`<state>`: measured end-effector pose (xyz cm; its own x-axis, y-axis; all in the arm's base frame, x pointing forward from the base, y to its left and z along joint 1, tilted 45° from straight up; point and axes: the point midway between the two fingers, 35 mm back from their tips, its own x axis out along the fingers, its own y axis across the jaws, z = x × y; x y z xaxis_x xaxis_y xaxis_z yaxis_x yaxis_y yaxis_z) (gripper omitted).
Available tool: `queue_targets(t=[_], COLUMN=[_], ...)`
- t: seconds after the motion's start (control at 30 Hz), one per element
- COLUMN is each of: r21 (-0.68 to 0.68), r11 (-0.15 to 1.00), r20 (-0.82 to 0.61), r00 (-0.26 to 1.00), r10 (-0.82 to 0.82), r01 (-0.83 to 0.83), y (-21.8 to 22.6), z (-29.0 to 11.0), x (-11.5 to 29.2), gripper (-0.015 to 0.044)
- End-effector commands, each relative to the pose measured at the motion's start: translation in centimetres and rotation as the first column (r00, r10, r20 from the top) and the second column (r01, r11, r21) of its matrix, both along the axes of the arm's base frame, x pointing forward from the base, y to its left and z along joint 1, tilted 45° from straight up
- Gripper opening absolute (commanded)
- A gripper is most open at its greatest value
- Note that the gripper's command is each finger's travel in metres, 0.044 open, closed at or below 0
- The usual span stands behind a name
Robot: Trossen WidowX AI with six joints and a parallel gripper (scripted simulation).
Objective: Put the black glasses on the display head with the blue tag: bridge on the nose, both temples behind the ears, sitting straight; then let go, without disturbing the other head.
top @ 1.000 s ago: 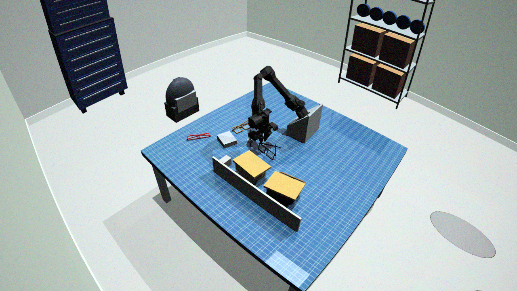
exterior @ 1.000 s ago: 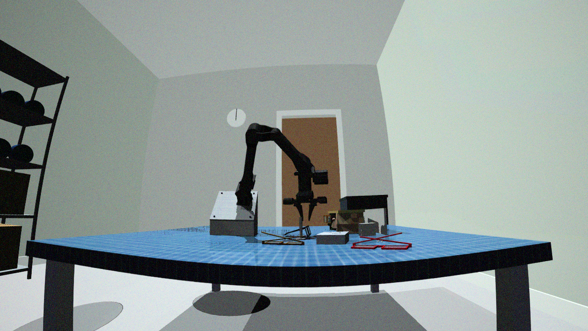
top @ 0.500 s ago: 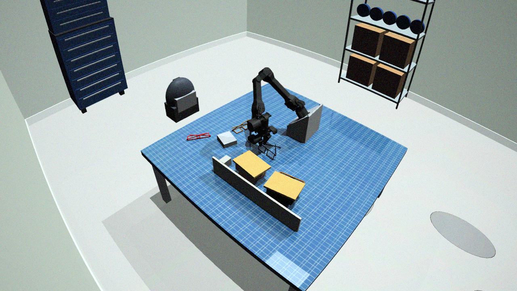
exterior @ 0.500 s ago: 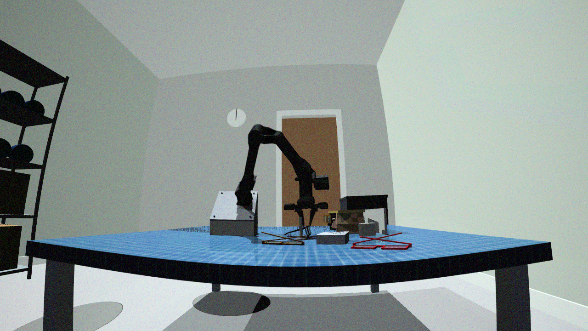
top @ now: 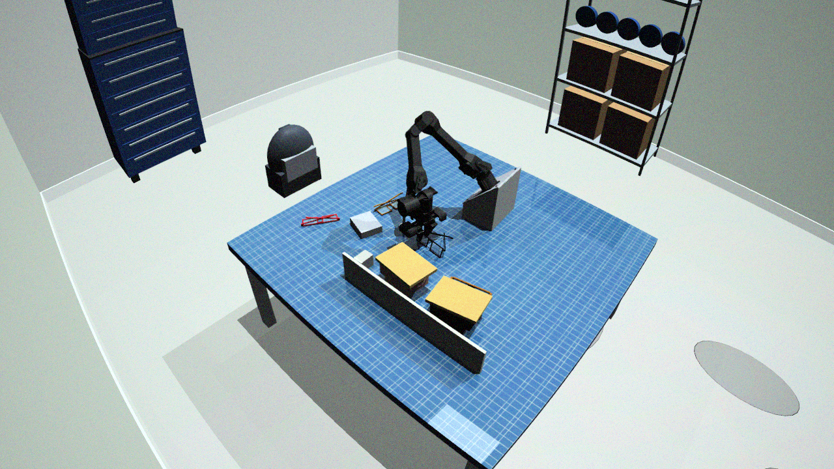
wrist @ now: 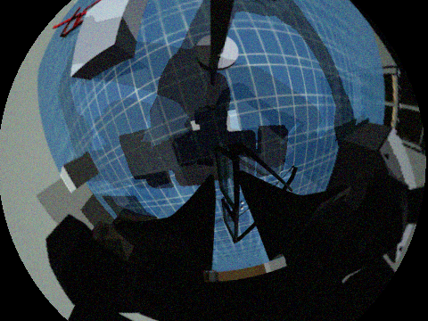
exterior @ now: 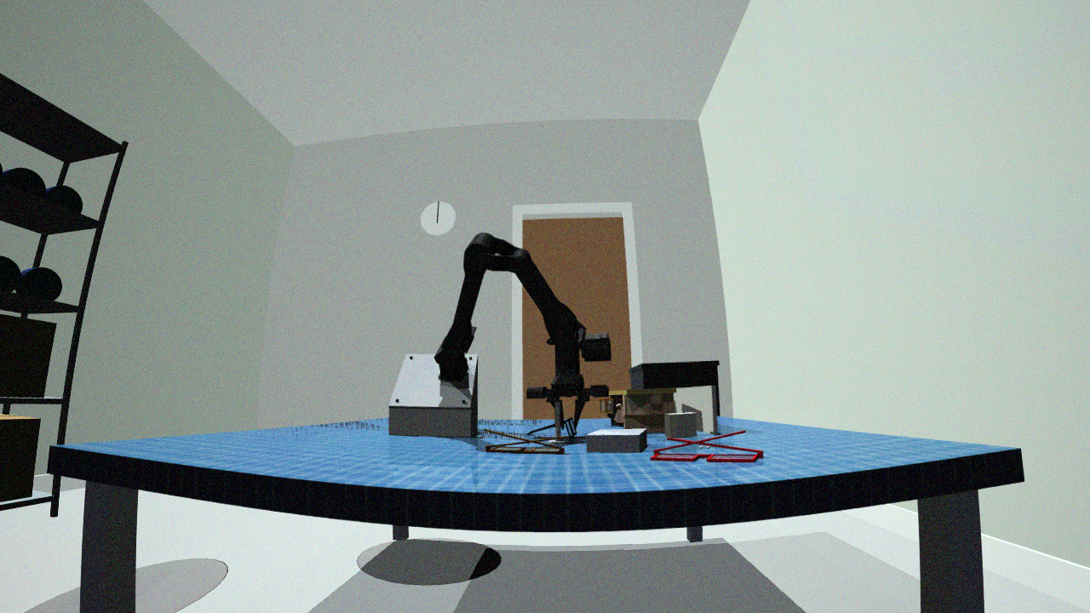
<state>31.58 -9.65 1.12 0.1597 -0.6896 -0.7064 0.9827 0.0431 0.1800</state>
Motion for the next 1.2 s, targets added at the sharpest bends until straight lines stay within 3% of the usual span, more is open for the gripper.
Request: queue_targets(t=[0.0, 0.43, 1.03, 1.17], r21=[0.001, 0.001, 0.000, 0.000], r11=[1.000, 1.000, 1.000, 1.000], r20=[-0.011, -0.012, -0.005, -0.005], r00=[1.000, 1.000, 1.000, 1.000], r10=[0.002, 0.002, -0.002, -0.002], r01=[-0.002, -0.002, 0.002, 0.002], y=[-0.19, -0.21, -0.18, -0.18], z=[-0.36, -0.46, -0.33, -0.33], x=[-0.16, -0.68, -0.41, -0.41], gripper=[0.0120, 0.0120, 0.0000, 0.0000])
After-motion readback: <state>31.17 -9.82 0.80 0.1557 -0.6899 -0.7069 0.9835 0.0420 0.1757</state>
